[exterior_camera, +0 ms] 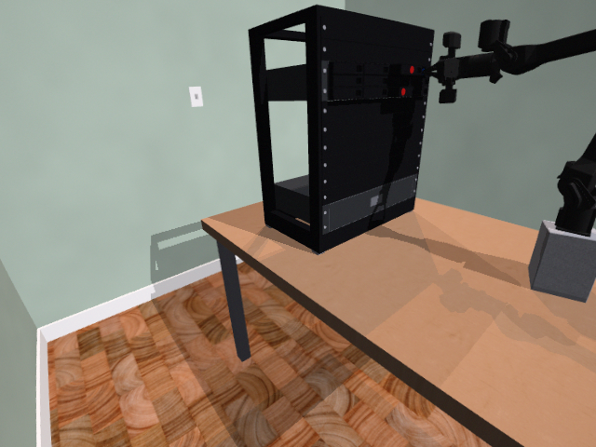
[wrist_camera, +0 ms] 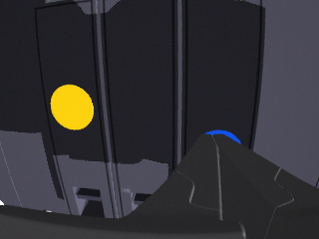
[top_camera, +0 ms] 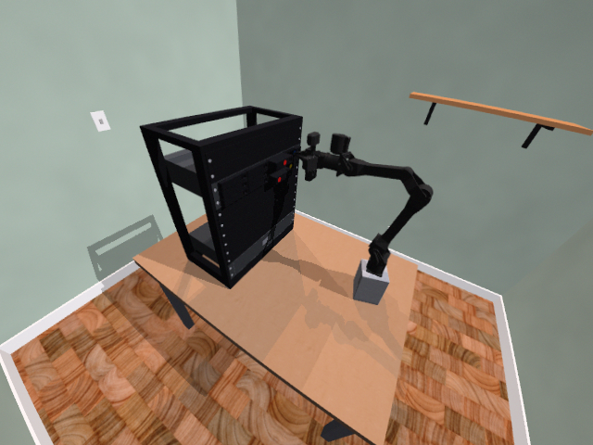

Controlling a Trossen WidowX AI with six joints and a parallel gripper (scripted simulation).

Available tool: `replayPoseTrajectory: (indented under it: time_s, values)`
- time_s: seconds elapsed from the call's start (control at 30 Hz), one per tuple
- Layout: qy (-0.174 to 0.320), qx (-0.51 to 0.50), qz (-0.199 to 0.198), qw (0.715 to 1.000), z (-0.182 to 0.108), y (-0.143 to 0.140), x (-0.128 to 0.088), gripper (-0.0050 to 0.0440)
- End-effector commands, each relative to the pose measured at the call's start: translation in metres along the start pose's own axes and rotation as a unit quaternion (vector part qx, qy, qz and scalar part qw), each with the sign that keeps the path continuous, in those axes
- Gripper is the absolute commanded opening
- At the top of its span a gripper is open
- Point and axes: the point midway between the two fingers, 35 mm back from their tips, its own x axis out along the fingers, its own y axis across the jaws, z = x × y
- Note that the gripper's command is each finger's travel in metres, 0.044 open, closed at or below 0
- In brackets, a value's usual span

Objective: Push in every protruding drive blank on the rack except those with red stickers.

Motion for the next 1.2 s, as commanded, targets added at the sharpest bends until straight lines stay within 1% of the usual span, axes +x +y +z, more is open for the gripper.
replayPoseTrajectory:
  time_s: [0.0, 1.17]
  values:
    - [0.004, -0.003, -0.030, 1.000, -0.0020, -0.0249, -0.0025, 0.0000]
    - [0.004, -0.003, -0.030, 1.000, -0.0022, -0.0272, -0.0003, 0.0000]
